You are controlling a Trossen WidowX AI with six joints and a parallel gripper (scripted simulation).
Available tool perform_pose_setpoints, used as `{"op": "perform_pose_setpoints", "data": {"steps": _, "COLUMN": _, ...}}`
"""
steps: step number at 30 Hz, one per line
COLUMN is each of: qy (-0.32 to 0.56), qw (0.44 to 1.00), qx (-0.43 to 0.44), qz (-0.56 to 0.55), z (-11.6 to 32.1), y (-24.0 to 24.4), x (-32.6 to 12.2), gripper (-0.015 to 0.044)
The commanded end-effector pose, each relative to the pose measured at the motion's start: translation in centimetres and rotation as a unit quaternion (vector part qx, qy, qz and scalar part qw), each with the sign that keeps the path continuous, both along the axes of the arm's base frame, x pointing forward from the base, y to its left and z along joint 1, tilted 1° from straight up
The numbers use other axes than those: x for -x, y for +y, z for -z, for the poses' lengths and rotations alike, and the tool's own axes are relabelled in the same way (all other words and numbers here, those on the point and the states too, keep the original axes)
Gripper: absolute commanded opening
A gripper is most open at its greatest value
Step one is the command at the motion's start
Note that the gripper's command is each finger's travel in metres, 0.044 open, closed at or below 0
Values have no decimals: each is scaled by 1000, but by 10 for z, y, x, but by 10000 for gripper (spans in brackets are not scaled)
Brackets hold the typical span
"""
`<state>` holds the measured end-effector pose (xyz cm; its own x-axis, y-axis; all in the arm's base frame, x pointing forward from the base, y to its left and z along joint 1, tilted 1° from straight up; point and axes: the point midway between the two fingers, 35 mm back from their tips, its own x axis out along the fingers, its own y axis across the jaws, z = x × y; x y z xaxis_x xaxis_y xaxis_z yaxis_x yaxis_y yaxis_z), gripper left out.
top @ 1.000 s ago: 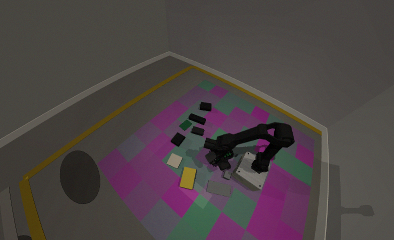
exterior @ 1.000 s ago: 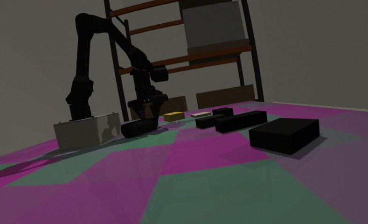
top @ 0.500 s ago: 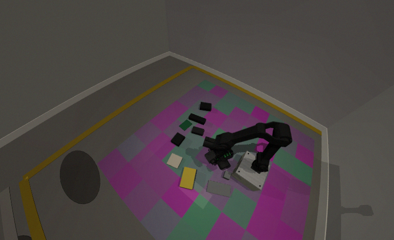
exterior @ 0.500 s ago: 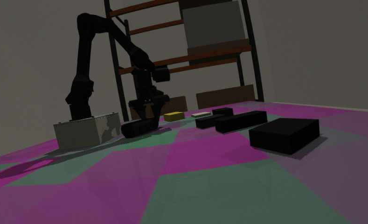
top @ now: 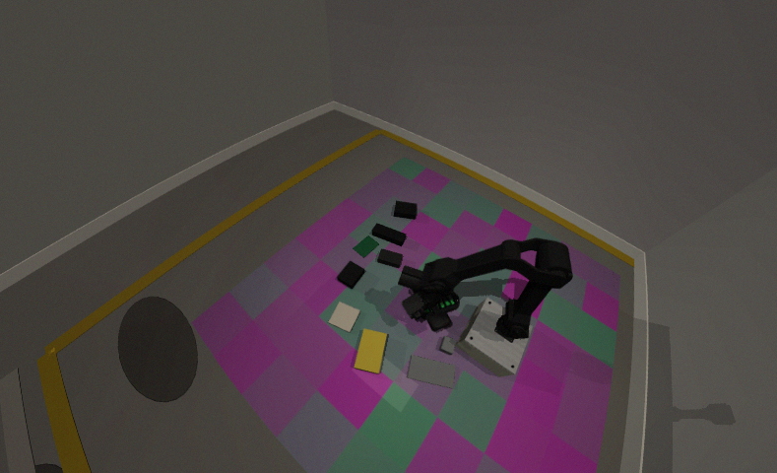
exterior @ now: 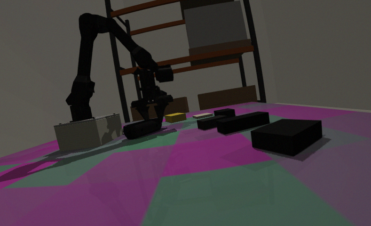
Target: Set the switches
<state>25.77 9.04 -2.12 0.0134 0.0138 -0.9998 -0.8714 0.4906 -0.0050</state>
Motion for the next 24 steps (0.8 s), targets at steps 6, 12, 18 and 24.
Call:
{"op": "perform_pose_setpoints", "data": {"steps": 6, "qy": -1, "qw": 1000, "qx": 0, "qz": 0, "z": 0, "y": 0, "x": 0, "gripper": 236}}
{"op": "perform_pose_setpoints", "data": {"steps": 12, "qy": -6, "qw": 1000, "qx": 2, "qz": 0, "z": -25, "y": 0, "x": 0, "gripper": 394}}
{"op": "perform_pose_setpoints", "data": {"steps": 18, "qy": -11, "qw": 1000, "qx": 3, "qz": -1, "z": -50, "y": 0, "x": 3, "gripper": 440}}
{"op": "perform_pose_setpoints", "data": {"steps": 24, "qy": -11, "qw": 1000, "qx": 3, "qz": -1, "z": -50, "y": 0, "x": 3, "gripper": 440}}
